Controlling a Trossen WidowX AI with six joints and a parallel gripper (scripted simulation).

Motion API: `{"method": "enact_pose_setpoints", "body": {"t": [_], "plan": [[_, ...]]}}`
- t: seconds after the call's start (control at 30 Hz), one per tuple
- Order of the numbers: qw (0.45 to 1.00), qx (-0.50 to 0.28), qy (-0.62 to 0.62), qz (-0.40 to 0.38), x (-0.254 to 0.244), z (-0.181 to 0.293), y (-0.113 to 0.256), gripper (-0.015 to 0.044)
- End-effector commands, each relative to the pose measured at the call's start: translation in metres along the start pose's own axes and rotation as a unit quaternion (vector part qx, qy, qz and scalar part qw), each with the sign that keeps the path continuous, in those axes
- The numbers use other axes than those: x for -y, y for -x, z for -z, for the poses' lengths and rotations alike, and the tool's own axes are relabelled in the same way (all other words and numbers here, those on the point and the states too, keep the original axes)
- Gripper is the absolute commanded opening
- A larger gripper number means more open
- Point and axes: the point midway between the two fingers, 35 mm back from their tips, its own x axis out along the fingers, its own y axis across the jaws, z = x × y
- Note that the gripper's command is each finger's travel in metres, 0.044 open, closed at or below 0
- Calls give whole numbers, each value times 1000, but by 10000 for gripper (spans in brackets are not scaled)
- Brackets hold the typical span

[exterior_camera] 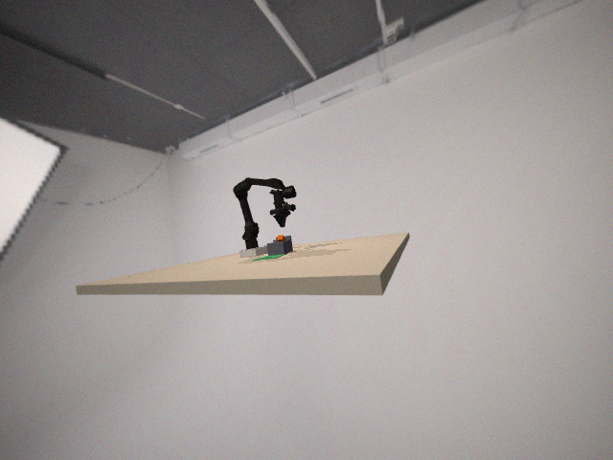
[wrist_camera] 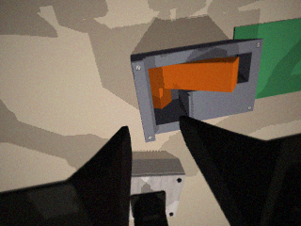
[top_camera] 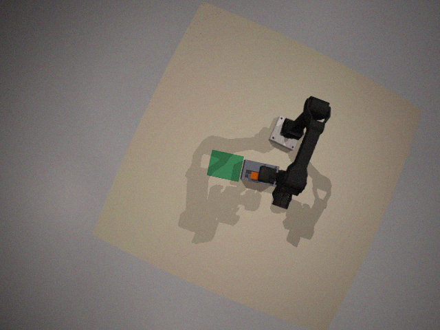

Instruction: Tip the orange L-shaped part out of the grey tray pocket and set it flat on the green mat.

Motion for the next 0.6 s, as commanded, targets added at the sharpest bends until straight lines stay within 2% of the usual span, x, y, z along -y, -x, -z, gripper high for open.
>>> {"method": "enact_pose_setpoints", "body": {"t": [0.0, 0.13, 0.27, 0.33, 0.43, 0.57], "plan": [[1000, 0, 0, 0, 0, 0, -1, 180], [1000, 0, 0, 0, 0, 0, -1, 180], [996, 0, -95, 1, 8, -2, 0, 280], [982, 0, -188, 1, 17, -5, 1, 280], [937, 1, -350, 2, 33, -8, 2, 280], [833, 2, -553, 3, 55, -10, 3, 280]]}}
